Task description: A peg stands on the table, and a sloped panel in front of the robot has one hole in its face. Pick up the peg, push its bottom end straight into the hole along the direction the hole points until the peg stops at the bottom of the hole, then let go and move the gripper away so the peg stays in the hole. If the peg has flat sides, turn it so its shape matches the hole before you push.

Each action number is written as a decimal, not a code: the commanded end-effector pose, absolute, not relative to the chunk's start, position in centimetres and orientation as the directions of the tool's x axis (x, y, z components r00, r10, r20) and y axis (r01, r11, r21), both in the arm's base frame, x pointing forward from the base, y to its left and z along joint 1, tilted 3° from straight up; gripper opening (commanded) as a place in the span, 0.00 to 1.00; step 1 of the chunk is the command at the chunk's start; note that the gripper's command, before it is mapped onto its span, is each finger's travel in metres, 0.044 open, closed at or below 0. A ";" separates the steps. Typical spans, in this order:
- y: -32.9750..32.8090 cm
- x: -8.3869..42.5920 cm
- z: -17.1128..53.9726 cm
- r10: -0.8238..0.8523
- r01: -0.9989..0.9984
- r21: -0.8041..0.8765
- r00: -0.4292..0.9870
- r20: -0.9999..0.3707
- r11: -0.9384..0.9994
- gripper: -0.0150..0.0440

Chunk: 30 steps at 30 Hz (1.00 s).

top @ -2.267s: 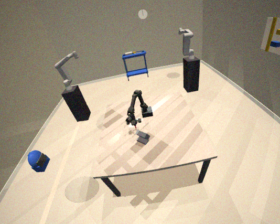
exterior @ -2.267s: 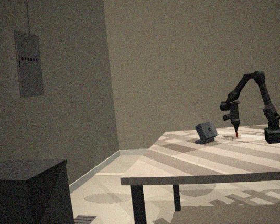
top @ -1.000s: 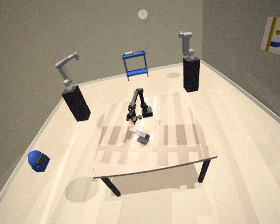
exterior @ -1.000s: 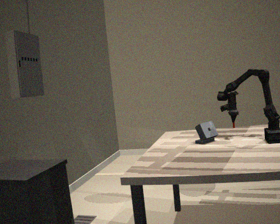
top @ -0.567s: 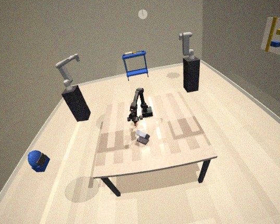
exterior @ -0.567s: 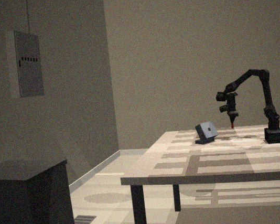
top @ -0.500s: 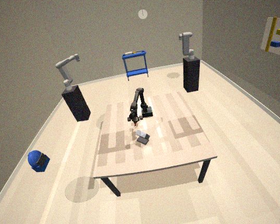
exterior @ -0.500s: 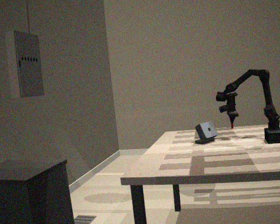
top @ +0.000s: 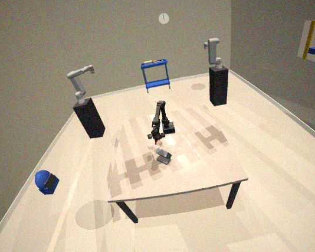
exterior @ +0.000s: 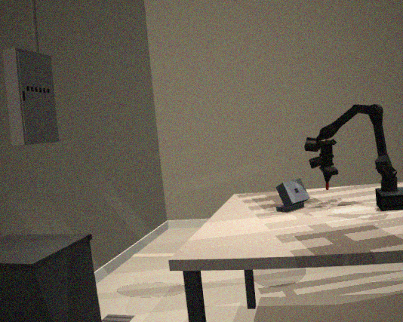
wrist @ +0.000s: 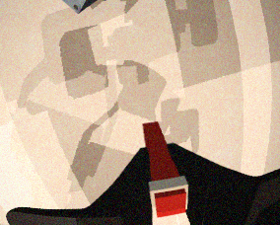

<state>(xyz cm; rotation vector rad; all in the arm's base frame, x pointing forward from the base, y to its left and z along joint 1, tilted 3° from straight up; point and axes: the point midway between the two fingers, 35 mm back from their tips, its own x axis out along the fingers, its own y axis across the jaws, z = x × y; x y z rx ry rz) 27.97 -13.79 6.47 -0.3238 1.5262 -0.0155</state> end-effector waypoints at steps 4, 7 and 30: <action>-13.2 28.2 6.2 -0.245 -0.231 -0.252 0.062 -0.968 0.940 0.25; -13.0 28.4 6.2 -0.258 -0.244 -0.268 0.070 -0.964 0.932 0.25; -11.1 29.8 6.1 -0.355 -0.331 -0.381 0.140 -0.924 0.863 0.25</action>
